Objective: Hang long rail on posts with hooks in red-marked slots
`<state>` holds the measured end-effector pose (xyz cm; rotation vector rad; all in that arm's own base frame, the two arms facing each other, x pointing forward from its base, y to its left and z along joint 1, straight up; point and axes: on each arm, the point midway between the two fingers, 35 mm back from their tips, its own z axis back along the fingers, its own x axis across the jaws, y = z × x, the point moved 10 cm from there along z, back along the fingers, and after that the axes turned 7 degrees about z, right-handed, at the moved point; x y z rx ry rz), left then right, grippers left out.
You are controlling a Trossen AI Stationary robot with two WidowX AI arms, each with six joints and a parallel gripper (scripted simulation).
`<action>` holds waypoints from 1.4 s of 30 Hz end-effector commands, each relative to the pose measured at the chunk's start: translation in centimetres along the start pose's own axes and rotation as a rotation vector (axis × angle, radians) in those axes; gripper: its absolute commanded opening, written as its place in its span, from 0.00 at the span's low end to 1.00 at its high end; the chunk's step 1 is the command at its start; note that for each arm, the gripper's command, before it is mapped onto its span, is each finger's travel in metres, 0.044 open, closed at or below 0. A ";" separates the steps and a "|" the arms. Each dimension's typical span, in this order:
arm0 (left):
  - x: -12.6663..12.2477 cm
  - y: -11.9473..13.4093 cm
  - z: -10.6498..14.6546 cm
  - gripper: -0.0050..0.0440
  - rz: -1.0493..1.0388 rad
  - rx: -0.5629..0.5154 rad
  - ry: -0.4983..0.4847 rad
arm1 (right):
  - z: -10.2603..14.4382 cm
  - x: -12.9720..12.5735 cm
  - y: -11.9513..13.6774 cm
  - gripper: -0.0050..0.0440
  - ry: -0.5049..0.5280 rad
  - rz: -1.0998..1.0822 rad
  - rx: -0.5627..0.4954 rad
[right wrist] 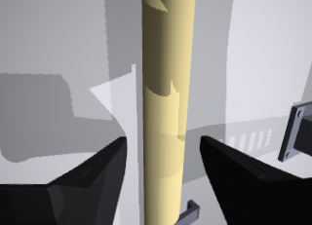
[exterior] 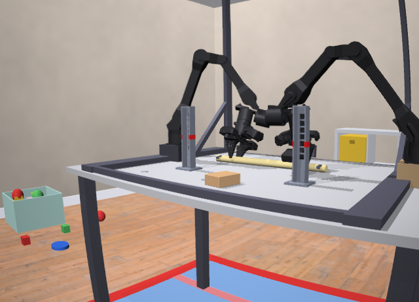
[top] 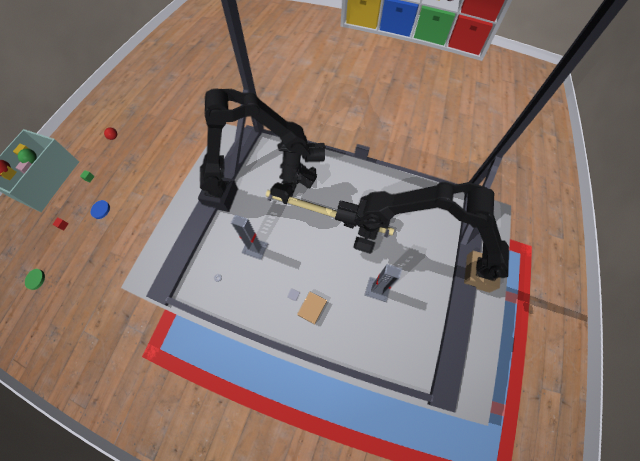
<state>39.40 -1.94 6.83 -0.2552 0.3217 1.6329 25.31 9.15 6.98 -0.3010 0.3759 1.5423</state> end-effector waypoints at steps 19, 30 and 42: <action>-0.3 -0.2 0.6 0.00 -0.015 -0.024 0.007 | -0.1 -0.1 -0.1 0.44 -0.006 -0.007 -0.011; -0.3 -0.2 0.6 0.00 -0.015 -0.024 0.007 | -0.3 0.1 -0.1 0.30 -0.001 -0.005 -0.001; -0.3 -0.2 0.6 0.30 -0.015 -0.024 0.007 | 0.0 0.0 -0.2 0.10 -0.006 -0.007 -0.011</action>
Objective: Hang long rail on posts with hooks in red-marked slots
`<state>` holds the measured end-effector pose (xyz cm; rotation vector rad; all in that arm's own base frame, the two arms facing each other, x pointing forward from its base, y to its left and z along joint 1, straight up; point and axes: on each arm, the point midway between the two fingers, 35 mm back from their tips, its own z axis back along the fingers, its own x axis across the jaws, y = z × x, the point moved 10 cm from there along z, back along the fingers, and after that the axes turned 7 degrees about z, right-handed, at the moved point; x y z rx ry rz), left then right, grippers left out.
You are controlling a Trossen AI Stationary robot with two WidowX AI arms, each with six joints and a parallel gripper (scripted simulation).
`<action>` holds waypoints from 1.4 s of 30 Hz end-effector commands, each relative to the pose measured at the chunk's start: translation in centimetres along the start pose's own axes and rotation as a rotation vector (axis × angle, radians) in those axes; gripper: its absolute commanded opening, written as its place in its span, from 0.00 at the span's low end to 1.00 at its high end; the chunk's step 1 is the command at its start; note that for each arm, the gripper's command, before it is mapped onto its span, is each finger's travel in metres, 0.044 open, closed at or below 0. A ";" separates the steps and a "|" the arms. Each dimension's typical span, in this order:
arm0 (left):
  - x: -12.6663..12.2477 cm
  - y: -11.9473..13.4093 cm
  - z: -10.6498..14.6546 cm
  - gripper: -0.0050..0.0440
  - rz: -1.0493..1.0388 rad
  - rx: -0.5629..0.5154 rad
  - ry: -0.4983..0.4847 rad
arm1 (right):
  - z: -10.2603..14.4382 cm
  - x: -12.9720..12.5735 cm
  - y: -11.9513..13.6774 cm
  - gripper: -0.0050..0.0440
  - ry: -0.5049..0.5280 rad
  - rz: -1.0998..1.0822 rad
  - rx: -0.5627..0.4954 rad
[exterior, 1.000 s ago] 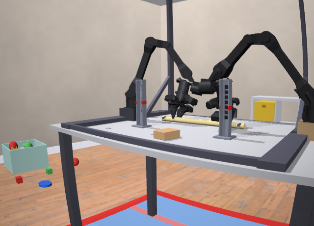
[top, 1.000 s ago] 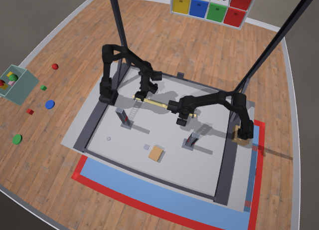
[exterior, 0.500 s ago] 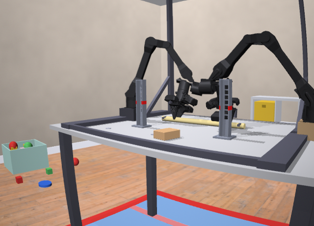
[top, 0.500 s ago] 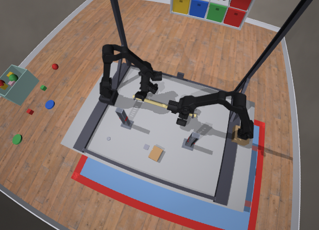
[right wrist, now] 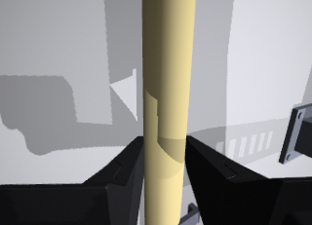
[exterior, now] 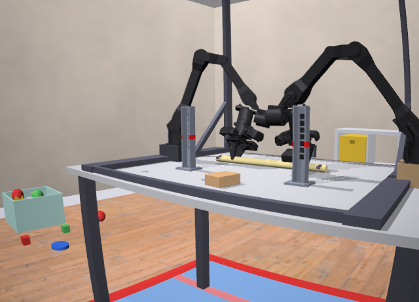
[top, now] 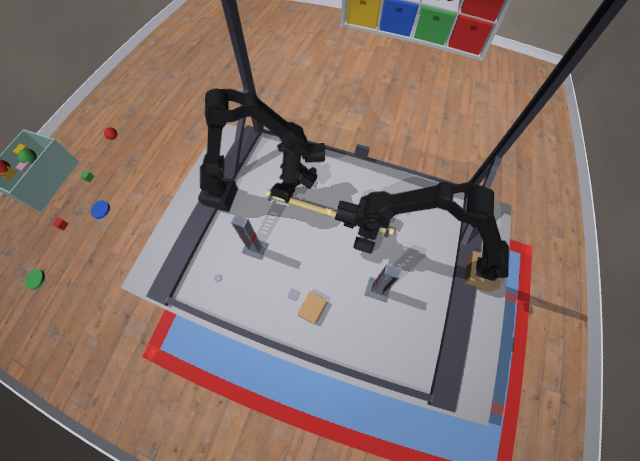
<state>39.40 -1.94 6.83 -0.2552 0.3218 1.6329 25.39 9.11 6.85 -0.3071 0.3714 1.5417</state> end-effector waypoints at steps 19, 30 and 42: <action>-0.4 -0.2 6.7 1.00 -0.025 -0.048 0.006 | 0.1 0.0 -0.1 0.00 -0.007 -0.005 -0.005; -2.3 -0.4 5.2 0.66 0.013 -0.004 -0.126 | 0.1 0.0 -0.1 0.00 -0.007 -0.005 -0.005; -11.0 0.9 0.2 0.56 0.035 -0.118 -0.686 | 0.1 0.0 -0.1 0.00 -0.007 -0.005 -0.005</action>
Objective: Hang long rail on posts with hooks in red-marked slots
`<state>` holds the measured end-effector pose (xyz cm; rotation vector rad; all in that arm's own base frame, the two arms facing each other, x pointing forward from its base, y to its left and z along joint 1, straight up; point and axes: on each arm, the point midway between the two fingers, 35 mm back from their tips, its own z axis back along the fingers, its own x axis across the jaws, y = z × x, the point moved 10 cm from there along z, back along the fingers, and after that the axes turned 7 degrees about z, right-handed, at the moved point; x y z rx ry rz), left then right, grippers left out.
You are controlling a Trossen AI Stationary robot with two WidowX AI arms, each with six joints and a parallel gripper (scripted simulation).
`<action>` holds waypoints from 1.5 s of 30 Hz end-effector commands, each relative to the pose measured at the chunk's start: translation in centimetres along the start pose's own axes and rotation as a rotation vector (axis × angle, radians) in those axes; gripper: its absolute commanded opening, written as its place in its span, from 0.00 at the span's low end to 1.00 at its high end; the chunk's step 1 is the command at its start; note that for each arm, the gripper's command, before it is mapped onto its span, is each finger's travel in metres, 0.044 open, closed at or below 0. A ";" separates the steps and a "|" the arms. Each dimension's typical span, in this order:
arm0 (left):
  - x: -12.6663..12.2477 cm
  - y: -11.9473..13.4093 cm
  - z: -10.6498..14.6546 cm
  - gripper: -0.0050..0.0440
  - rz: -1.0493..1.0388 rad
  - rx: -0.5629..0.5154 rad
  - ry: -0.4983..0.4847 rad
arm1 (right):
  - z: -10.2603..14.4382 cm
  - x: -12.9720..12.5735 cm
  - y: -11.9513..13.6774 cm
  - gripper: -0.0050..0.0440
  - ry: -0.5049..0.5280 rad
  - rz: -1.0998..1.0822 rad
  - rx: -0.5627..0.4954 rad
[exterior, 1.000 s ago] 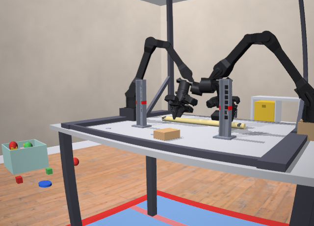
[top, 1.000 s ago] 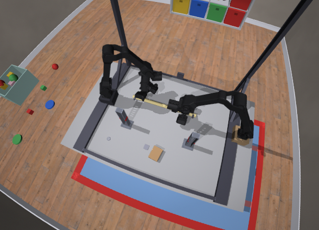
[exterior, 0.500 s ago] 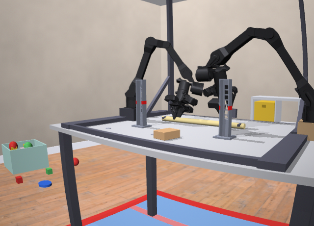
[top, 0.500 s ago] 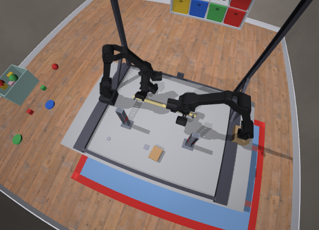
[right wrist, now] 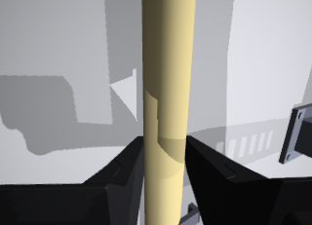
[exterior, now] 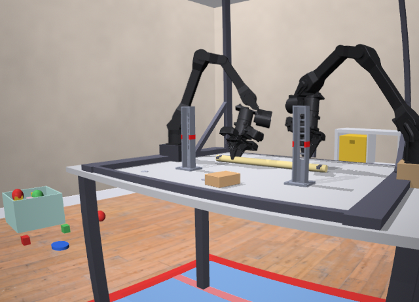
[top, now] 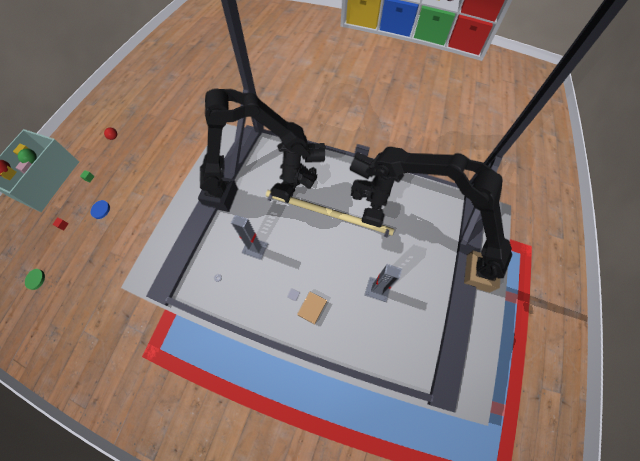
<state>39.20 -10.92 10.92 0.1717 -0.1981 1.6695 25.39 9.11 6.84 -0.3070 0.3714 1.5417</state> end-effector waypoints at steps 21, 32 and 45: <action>-1.8 0.6 -1.4 0.56 -0.018 -0.046 -0.196 | 0.1 0.0 -0.1 0.00 -0.006 -0.005 -0.005; -1.5 0.5 -3.5 0.56 -0.020 -0.036 -0.201 | 0.1 0.0 -0.1 0.00 -0.006 -0.005 -0.005; -1.5 0.5 -4.1 0.56 -0.018 -0.033 -0.201 | 0.1 0.0 -0.1 0.00 -0.006 -0.005 -0.005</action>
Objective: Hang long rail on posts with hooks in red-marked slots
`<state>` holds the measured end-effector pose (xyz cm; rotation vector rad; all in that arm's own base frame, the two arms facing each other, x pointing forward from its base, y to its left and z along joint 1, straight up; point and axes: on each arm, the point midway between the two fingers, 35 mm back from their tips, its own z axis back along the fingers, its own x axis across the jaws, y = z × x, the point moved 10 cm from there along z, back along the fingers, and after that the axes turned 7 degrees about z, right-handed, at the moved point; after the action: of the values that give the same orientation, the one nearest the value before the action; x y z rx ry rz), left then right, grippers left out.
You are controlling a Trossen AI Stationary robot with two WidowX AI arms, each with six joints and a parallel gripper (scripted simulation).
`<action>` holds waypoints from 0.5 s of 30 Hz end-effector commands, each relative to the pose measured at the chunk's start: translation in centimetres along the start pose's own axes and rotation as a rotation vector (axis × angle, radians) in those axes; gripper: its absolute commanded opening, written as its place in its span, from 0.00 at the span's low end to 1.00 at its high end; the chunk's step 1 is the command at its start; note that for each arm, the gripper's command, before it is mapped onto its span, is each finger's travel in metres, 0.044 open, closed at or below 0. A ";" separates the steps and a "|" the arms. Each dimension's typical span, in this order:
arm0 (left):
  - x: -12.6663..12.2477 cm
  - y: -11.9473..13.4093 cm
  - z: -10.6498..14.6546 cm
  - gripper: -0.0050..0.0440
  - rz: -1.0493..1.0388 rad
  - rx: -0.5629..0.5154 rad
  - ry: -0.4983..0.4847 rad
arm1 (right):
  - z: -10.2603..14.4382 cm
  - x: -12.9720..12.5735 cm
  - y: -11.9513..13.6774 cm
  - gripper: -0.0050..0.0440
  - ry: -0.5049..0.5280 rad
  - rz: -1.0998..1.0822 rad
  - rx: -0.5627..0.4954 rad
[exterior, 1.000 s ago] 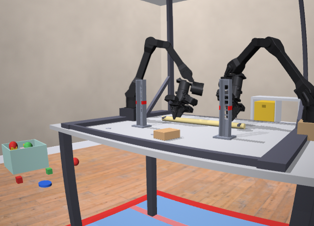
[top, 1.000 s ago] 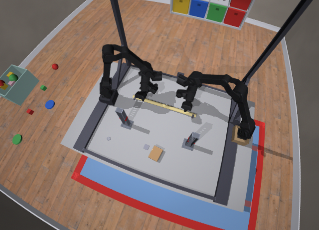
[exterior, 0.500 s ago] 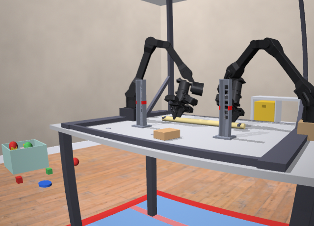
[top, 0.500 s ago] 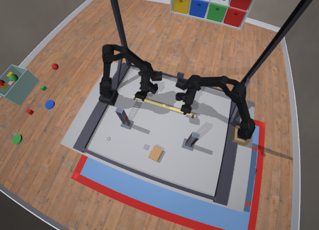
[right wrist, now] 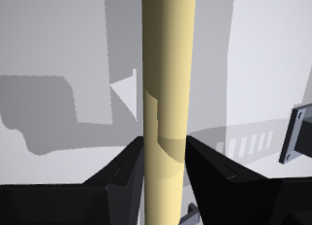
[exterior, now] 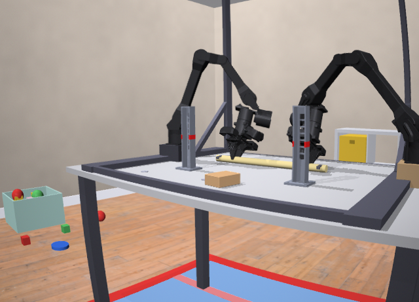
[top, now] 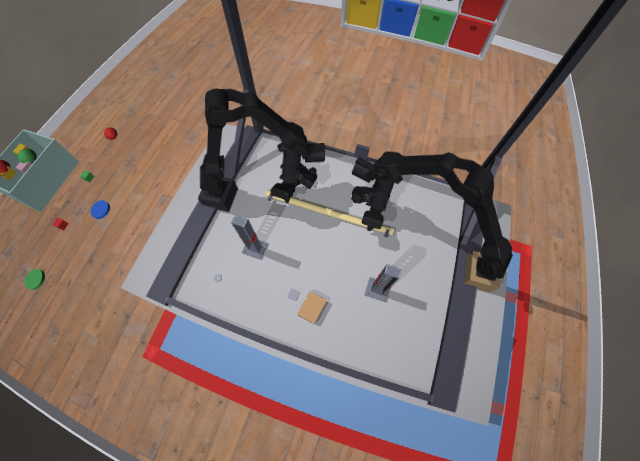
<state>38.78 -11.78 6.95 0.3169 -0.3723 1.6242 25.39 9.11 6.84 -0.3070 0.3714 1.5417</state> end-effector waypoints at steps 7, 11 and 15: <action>0.2 -0.3 0.4 0.48 0.013 -0.020 0.010 | 0.1 0.0 -0.1 0.00 -0.006 -0.005 -0.005; 0.2 -0.3 0.4 0.44 0.013 -0.020 0.010 | 0.1 0.0 -0.1 0.00 -0.006 -0.005 -0.005; 0.2 -0.3 0.4 0.36 0.013 -0.020 0.010 | 0.1 0.0 -0.1 0.00 -0.006 -0.005 -0.005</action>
<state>38.87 -11.76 6.74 0.3128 -0.3738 1.6264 25.39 9.11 6.84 -0.3070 0.3714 1.5417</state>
